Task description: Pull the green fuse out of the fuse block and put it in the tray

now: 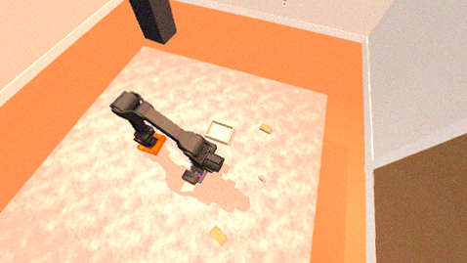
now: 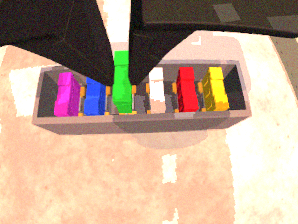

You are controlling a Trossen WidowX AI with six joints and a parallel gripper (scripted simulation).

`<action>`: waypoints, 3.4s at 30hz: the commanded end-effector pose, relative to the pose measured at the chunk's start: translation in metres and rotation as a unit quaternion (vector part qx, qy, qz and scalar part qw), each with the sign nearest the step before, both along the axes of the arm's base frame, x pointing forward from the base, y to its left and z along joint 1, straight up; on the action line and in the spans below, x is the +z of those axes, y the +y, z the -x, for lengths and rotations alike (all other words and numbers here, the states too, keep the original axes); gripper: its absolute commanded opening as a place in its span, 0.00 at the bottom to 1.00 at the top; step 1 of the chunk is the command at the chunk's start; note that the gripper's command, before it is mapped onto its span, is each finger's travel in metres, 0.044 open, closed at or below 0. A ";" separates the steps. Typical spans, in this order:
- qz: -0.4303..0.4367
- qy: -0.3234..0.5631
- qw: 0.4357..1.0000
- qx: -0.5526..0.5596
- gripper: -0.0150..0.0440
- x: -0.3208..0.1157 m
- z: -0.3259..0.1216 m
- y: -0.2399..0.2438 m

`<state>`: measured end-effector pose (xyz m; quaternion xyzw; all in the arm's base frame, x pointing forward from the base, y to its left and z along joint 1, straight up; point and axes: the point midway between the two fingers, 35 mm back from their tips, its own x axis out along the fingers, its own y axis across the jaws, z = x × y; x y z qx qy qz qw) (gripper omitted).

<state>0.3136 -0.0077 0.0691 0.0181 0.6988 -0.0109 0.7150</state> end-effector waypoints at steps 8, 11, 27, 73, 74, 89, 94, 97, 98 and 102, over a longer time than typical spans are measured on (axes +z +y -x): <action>0.002 0.000 1.000 0.001 0.25 0.006 0.000 -0.001; 0.002 0.000 1.000 0.001 0.25 0.007 0.000 -0.001; 0.003 0.000 1.000 0.002 0.25 0.015 0.001 -0.001; -0.002 0.000 1.000 0.002 0.25 0.042 -0.002 0.139; -0.002 0.000 1.000 0.002 0.25 0.042 0.000 0.145; -0.005 0.001 1.000 0.002 0.25 0.043 0.024 0.217; -0.005 0.001 1.000 0.002 0.25 0.037 0.024 0.217; -0.005 0.001 1.000 0.002 0.25 0.032 0.024 0.217; -0.005 0.001 1.000 0.002 0.25 0.030 0.024 0.217; -0.005 0.001 1.000 0.002 0.25 0.024 0.023 0.218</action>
